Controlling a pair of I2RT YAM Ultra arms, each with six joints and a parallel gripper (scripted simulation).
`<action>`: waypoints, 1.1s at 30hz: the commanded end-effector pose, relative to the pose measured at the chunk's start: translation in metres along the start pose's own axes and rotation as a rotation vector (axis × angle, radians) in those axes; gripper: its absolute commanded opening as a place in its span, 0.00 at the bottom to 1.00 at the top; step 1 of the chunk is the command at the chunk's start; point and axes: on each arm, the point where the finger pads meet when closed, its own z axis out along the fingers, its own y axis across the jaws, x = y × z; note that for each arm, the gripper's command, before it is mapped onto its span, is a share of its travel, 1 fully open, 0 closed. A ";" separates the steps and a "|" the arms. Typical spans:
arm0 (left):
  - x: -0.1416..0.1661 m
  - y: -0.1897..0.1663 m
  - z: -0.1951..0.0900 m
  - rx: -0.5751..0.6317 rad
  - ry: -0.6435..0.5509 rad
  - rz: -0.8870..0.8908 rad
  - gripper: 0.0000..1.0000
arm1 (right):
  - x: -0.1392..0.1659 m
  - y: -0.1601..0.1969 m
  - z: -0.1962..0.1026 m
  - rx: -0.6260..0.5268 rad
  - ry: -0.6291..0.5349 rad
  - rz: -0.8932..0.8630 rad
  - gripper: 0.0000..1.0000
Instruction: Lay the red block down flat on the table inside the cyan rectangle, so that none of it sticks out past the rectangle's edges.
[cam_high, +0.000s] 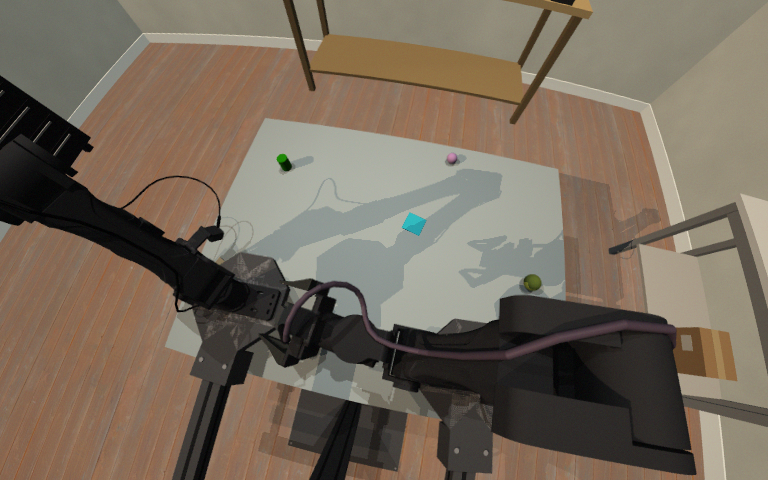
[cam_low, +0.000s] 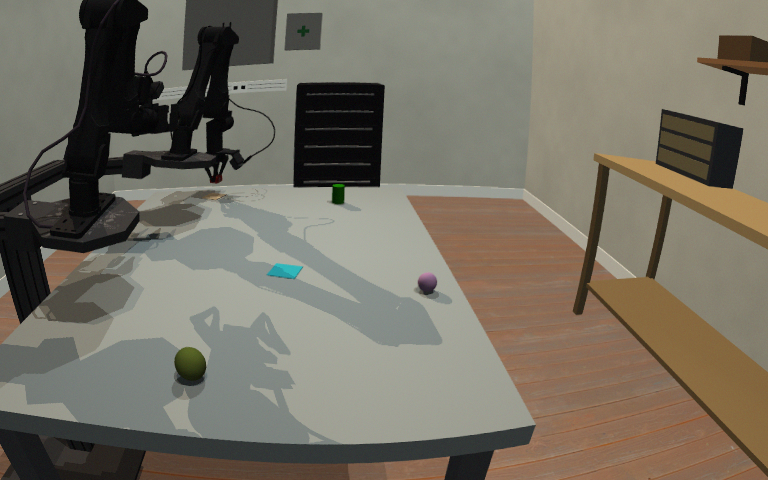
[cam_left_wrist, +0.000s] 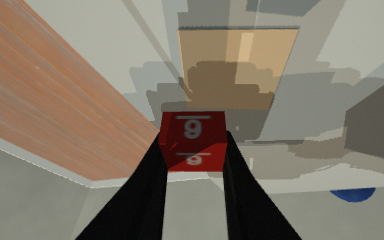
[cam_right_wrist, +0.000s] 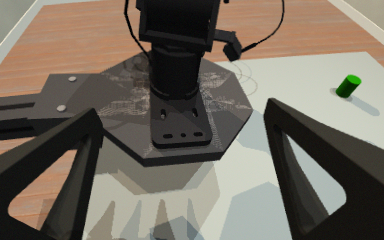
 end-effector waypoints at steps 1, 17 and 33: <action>-0.003 -0.011 -0.027 0.054 -0.027 -0.005 0.27 | -0.009 -0.003 0.000 0.007 -0.034 0.002 1.00; -0.084 0.034 -0.015 0.188 0.067 -0.192 0.27 | 0.031 -0.040 -0.057 0.236 0.156 0.051 1.00; -0.297 -0.019 0.011 0.187 0.278 -0.195 0.27 | 0.072 -0.077 -0.136 0.464 0.388 0.034 1.00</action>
